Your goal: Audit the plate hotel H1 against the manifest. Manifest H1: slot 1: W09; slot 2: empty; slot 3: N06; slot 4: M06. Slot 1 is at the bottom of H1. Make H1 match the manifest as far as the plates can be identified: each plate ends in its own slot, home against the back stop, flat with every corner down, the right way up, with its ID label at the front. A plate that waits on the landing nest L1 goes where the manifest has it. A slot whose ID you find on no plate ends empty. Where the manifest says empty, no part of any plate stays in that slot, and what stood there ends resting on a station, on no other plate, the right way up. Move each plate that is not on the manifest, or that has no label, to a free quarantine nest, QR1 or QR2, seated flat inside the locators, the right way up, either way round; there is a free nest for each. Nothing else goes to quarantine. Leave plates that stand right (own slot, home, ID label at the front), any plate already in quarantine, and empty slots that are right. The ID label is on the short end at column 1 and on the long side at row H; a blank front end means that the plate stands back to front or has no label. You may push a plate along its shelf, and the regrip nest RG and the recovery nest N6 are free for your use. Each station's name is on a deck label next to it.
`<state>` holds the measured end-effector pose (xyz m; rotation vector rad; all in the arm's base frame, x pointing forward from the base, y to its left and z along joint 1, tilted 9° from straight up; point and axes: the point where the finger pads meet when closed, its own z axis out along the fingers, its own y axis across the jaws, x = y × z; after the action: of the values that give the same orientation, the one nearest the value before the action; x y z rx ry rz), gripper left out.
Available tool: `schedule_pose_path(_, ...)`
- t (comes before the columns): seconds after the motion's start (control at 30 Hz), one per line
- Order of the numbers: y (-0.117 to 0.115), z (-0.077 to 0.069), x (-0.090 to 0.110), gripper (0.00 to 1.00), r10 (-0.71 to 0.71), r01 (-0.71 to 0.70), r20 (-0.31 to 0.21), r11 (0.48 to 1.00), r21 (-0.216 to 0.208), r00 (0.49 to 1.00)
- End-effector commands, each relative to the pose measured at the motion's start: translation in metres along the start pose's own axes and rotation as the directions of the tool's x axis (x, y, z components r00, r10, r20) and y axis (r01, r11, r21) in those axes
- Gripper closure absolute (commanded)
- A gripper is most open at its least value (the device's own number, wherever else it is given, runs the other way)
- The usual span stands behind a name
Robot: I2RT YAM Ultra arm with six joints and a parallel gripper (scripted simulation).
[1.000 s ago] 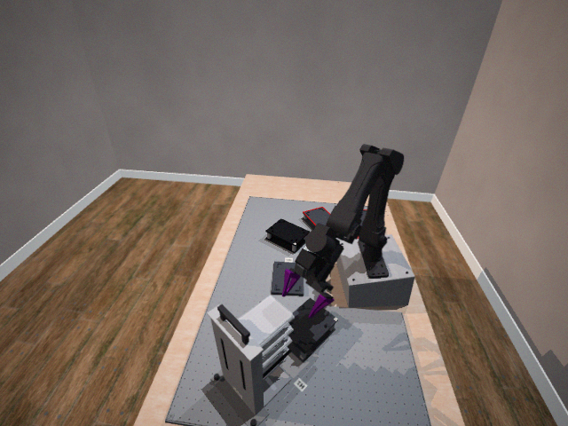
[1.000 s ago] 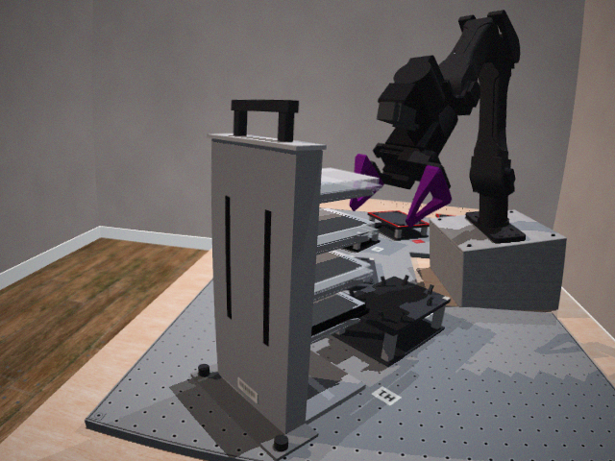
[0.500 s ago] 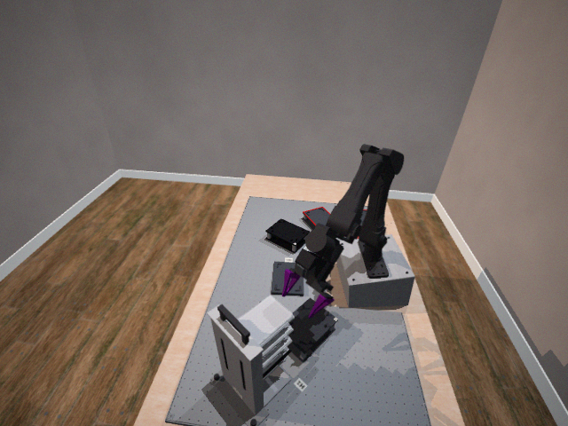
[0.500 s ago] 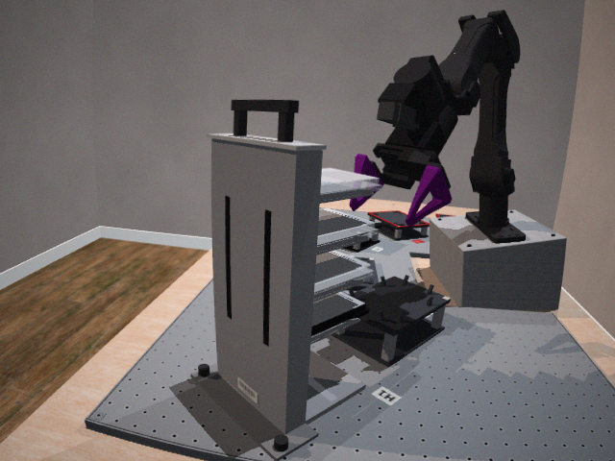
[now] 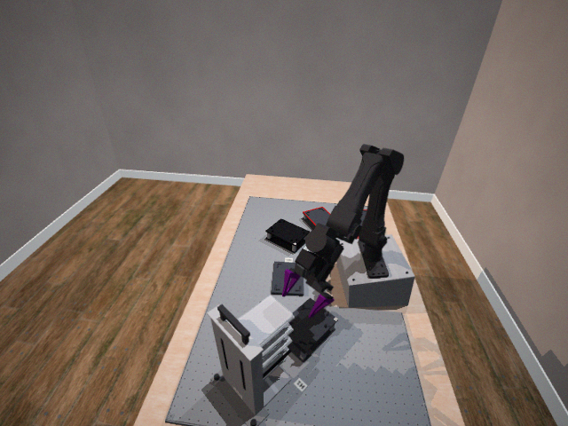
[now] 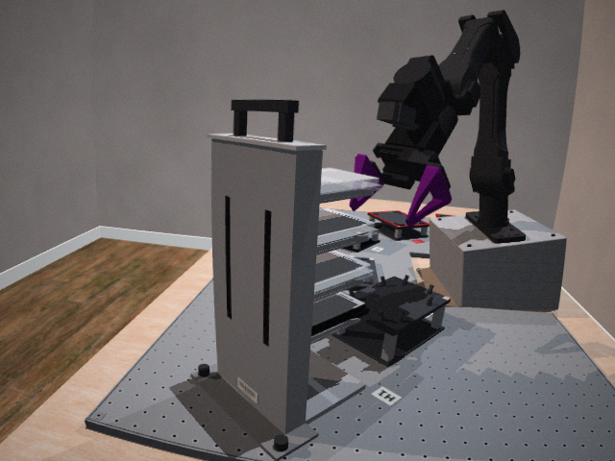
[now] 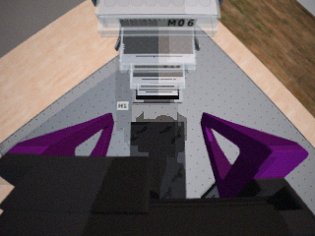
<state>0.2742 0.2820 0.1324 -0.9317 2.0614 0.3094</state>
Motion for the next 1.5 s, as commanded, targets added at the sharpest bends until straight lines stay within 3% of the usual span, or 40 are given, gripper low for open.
schedule_pose_path(0.0, 0.0, -0.002, -0.008, 0.0, 0.0, 0.0, 0.024, 1.0, 0.0, 1.0)
schedule_pose_path(0.7, 0.0, -0.002, -0.008, 0.0, 0.0, 0.0, 0.024, 1.0, 0.0, 1.0)
schedule_pose_path(1.47, 0.0, -0.022, 0.014, 0.0, 0.0, 0.0, 0.023, 1.0, 0.0, 1.0)
